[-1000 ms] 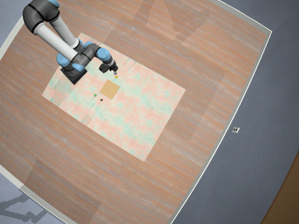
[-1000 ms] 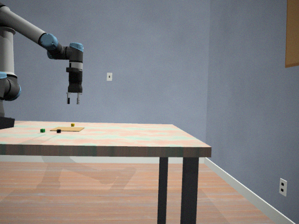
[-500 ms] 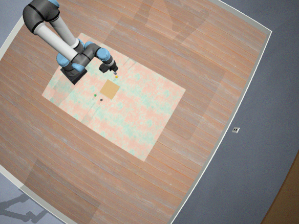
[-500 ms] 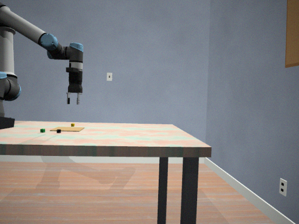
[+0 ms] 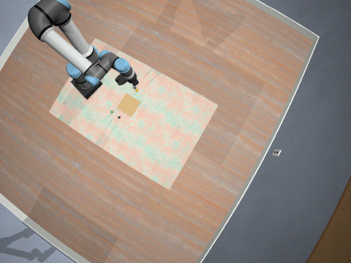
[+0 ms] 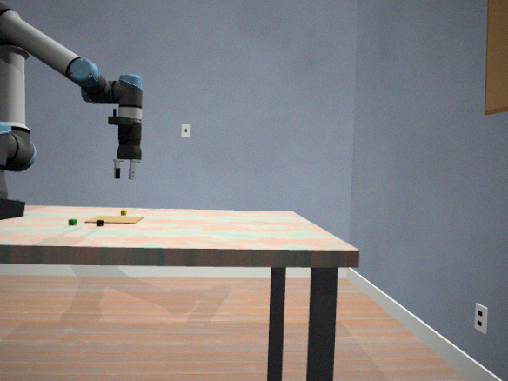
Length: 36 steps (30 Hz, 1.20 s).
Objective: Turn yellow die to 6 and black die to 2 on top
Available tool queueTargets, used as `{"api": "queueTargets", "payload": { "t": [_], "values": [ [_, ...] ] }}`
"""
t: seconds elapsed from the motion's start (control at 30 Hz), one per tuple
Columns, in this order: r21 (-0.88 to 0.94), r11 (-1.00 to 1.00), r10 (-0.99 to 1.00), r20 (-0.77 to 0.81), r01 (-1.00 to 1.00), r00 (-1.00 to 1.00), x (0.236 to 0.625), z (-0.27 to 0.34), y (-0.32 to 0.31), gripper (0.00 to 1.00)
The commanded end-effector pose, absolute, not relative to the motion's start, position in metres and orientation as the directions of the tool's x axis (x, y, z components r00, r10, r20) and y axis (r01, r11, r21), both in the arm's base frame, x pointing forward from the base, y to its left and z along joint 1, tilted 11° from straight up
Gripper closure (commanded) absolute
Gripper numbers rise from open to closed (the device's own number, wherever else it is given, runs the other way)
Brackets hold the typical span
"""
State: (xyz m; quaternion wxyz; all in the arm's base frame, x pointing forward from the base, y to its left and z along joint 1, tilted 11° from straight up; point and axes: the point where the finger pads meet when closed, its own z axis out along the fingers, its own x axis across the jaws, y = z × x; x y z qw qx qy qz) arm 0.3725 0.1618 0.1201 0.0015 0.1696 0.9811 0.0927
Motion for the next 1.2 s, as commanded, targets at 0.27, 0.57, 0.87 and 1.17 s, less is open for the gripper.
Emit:
{"api": "queueTargets", "payload": {
  "t": [0.27,0.57,0.87,1.17],
  "values": [
    [0.163,0.779,0.600,0.085,0.606,-0.795,0.371,0.108,0.159,0.00],
    [0.134,0.585,0.790,0.126,0.800,-0.600,0.370,0.099,0.159,0.00],
    [0.102,0.392,0.902,0.153,0.914,-0.404,0.371,0.092,0.159,0.00],
    [0.063,0.170,0.969,0.173,0.983,-0.179,0.372,0.085,0.160,0.00]
  ]
}}
